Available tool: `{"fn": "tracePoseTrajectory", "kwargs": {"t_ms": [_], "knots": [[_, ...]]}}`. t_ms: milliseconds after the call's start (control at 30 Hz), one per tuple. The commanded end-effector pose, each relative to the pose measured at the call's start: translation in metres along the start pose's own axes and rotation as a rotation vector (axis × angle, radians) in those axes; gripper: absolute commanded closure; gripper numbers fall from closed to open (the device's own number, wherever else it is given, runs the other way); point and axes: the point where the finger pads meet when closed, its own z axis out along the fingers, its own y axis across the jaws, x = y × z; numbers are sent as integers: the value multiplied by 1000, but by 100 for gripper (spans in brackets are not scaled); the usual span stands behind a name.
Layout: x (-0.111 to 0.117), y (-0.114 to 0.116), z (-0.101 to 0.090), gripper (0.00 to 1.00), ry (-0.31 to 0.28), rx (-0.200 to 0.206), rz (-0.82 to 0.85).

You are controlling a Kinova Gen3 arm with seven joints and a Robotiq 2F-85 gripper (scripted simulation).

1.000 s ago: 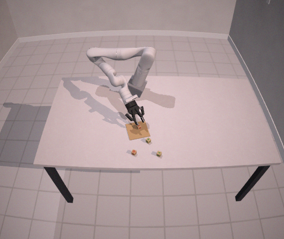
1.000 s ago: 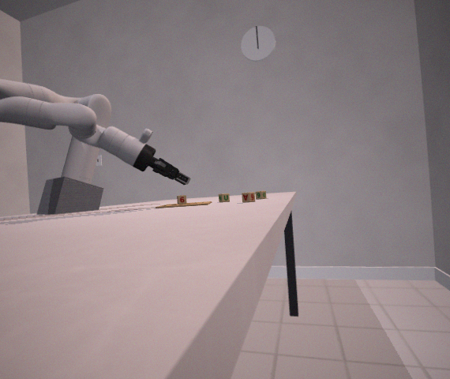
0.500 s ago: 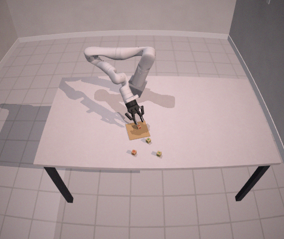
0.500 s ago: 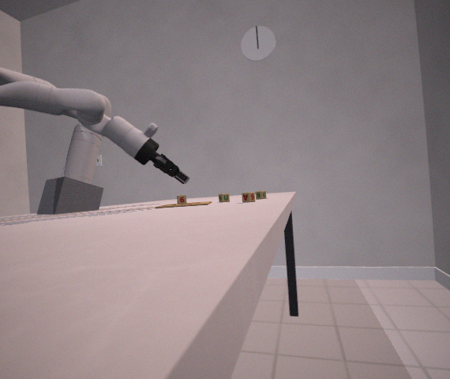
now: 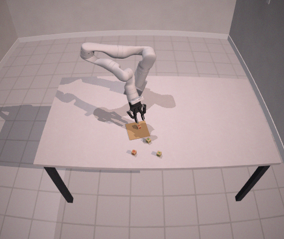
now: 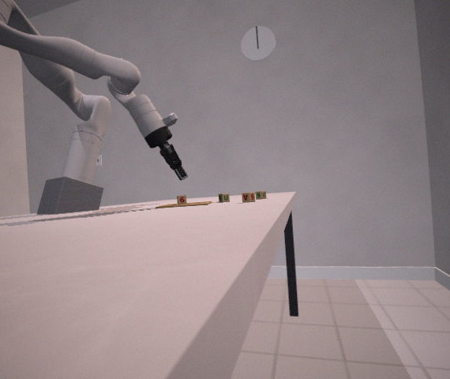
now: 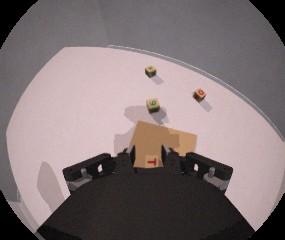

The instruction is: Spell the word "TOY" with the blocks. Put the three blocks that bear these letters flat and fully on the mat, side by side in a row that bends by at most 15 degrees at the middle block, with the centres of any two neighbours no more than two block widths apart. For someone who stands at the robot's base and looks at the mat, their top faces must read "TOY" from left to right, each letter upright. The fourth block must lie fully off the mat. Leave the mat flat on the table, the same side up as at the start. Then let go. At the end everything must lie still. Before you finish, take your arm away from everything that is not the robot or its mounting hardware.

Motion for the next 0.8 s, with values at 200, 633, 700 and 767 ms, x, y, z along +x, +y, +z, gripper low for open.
{"fn": "tracePoseTrajectory", "kwargs": {"t_ms": [200,633,700,767], "knots": [[11,2,-5,59,-282,-14,-46],[16,1,-10,59,-477,-18,-45],[16,1,-11,59,-486,-18,-45],[16,1,-11,59,-490,-18,-45]]}}
